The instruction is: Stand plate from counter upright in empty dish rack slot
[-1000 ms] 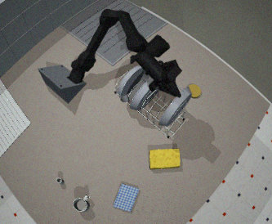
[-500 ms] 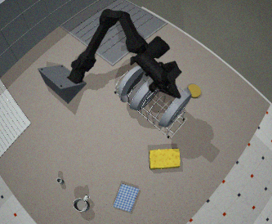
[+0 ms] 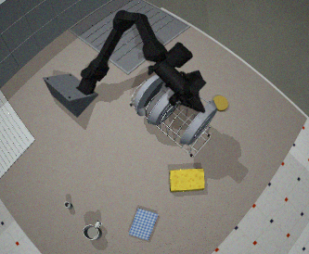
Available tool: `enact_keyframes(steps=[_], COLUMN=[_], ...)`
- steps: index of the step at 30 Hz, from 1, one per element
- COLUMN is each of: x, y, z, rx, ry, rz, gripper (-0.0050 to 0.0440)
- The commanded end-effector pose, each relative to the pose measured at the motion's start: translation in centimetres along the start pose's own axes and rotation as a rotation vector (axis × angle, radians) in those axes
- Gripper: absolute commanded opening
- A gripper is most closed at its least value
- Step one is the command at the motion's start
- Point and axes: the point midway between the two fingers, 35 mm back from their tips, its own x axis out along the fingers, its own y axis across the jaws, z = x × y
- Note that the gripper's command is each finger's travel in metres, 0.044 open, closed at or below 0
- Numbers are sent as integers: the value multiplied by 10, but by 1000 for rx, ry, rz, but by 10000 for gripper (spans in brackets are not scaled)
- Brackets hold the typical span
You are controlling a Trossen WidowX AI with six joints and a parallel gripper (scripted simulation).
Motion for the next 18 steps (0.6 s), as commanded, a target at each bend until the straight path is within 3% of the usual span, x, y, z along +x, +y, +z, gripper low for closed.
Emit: enact_keyframes(steps=[1, 18], x=[0, 4], y=[1, 9], z=[0, 0], rx=[-1, -1], ry=[1, 1], rz=[-7, -7], gripper=[0, 0])
